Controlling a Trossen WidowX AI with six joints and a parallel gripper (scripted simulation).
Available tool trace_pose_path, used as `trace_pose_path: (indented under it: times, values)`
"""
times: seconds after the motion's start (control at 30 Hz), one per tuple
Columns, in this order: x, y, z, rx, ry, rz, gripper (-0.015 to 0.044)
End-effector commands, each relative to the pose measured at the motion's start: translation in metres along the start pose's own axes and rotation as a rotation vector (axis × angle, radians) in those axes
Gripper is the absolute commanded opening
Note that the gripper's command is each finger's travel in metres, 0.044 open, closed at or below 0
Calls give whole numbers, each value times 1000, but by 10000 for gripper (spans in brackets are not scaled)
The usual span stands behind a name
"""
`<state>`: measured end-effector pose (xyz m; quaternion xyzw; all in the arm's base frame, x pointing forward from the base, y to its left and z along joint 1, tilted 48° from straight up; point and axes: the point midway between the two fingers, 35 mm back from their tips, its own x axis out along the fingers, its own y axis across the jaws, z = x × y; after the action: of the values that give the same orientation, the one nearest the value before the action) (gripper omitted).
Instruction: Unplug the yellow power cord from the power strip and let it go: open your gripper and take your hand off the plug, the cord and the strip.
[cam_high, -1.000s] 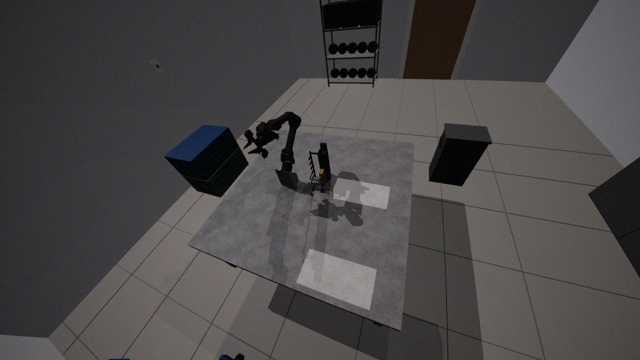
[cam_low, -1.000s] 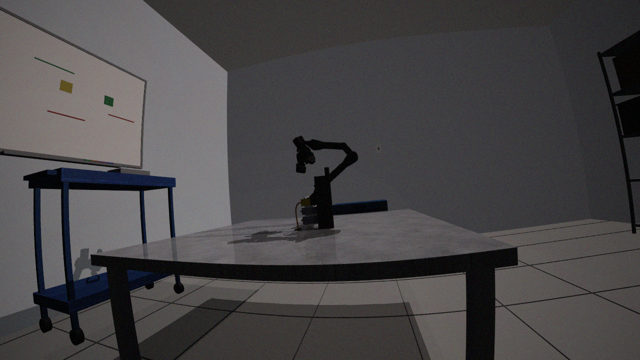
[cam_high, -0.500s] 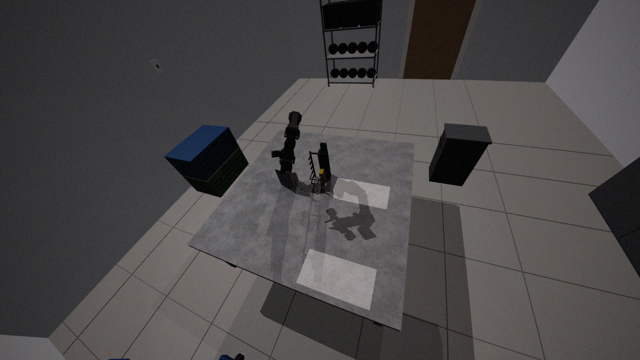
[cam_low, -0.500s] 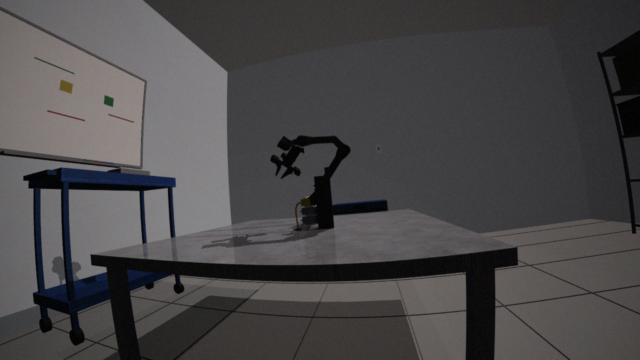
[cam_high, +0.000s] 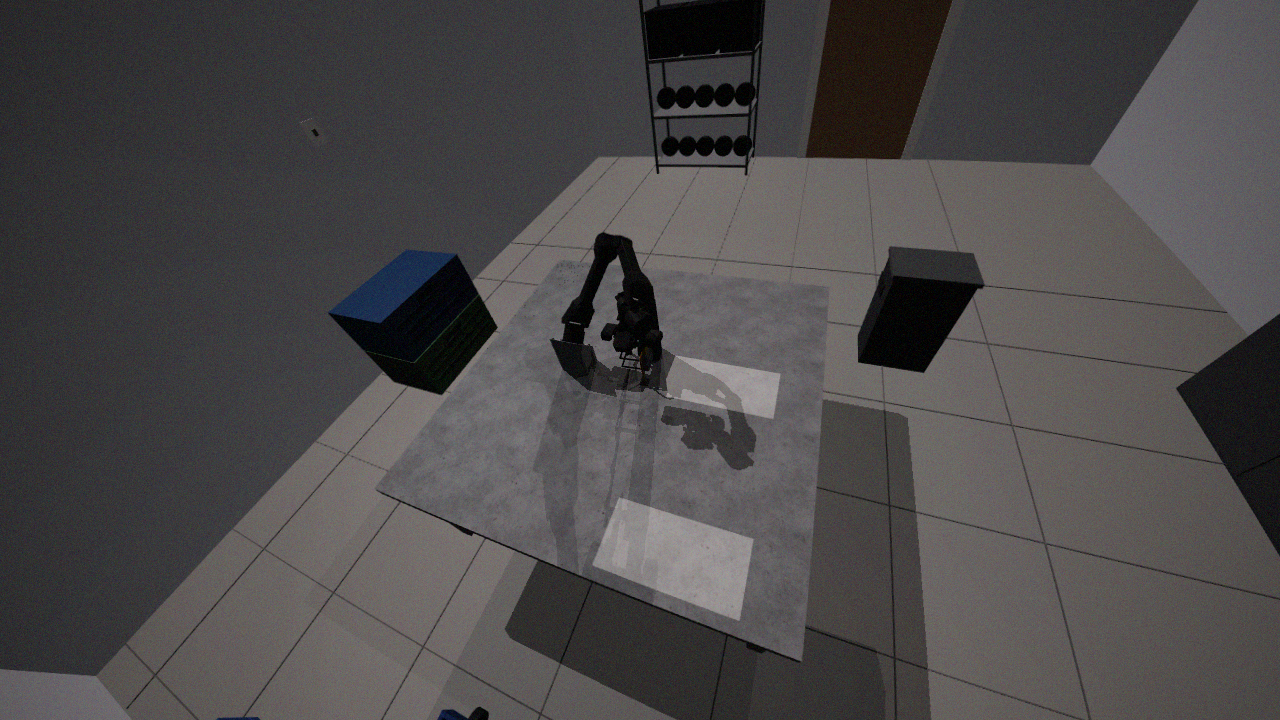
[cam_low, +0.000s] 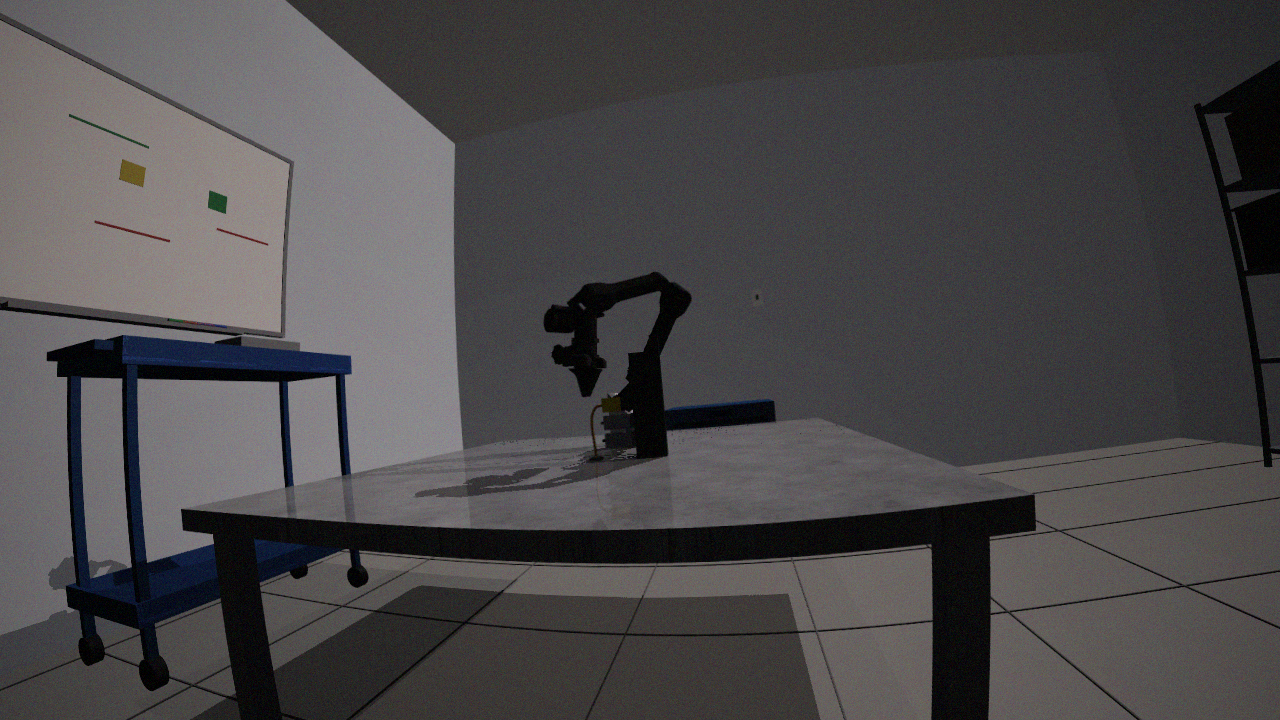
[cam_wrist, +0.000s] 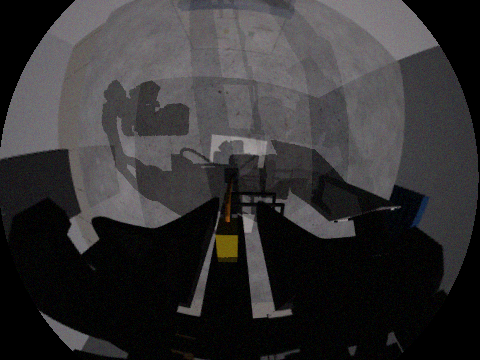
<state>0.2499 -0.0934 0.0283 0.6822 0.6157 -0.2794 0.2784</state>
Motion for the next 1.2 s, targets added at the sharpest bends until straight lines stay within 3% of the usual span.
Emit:
trace_pose_path:
  times: [0.0,1.17]
  values:
    - [6,10,-13,-73,72,13,160]
    - [3,7,-53,-72,74,13,160]
